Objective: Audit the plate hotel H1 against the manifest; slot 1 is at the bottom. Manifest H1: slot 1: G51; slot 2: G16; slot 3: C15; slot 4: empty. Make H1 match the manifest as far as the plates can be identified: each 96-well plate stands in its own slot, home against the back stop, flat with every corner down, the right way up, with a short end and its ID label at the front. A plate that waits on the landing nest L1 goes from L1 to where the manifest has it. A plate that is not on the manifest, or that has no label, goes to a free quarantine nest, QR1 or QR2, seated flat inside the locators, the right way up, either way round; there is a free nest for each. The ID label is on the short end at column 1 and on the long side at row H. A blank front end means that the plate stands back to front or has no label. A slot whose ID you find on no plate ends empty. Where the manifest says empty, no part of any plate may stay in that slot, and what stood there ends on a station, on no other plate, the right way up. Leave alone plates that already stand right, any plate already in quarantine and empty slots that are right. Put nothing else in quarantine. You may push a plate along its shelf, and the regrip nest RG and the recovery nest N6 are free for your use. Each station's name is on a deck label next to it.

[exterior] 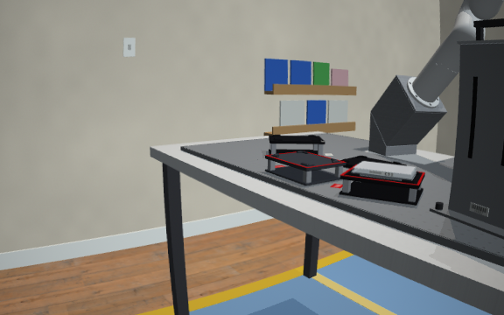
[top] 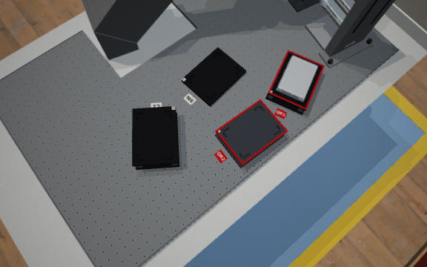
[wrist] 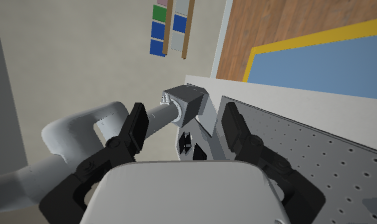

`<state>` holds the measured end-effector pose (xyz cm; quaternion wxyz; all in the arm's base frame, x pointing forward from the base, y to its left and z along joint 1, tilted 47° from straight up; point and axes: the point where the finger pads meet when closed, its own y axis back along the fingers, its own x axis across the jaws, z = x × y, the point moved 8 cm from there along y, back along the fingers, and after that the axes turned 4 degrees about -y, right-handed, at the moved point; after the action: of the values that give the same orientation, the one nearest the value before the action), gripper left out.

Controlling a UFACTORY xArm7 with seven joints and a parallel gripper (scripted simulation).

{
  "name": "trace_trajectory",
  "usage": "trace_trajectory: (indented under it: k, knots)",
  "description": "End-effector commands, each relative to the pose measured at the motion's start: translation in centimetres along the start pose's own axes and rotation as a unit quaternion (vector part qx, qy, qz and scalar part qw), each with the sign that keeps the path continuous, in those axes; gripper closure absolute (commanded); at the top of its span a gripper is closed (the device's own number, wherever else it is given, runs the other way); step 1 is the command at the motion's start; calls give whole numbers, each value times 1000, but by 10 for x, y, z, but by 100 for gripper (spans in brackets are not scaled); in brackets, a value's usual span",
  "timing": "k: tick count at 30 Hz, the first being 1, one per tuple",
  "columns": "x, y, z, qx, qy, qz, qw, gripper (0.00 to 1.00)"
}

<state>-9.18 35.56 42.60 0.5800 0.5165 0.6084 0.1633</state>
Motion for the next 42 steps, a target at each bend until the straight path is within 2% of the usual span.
trace_trajectory:
  k: [1, 3, 18, 20, 35, 42]
  knots:
    - [-18, 3, -4, 0, 1, 1, 1000, 0]
    - [-18, 3, -4, 0, 1, 1, 1000, 0]
    - [-67, 10, -13, 0, 1, 1, 1000, 0]
    - [-67, 10, -13, 0, 1, 1, 1000, 0]
    - [-115, 16, -23, 0, 1, 1, 1000, 0]
    - [-124, 18, -25, 0, 1, 1, 1000, 0]
